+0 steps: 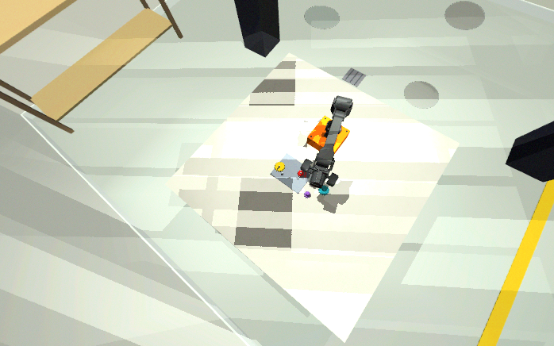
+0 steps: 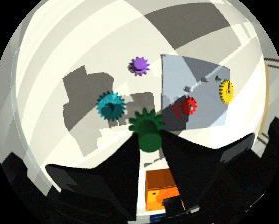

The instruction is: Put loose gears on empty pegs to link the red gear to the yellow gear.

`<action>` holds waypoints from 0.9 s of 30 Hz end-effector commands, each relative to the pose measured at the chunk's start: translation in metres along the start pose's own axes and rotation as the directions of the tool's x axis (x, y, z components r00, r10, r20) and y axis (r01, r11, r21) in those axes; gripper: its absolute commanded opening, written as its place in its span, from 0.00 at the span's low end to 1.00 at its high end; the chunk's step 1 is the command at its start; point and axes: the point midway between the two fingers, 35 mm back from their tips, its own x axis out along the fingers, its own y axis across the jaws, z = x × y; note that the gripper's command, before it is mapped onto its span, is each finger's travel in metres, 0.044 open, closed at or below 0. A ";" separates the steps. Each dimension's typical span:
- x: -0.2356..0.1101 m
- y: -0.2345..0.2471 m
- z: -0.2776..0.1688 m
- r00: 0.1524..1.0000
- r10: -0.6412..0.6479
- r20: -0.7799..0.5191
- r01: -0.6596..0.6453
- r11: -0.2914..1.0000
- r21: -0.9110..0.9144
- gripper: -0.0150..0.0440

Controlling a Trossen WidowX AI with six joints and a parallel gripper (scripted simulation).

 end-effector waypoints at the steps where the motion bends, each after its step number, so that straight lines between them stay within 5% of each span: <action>1: 0.006 -0.008 0.002 1.000 -0.002 -0.007 0.002 1.000 -0.003 0.25; 27: 0.032 -0.067 0.019 1.000 -0.006 -0.006 0.006 1.000 0.001 0.25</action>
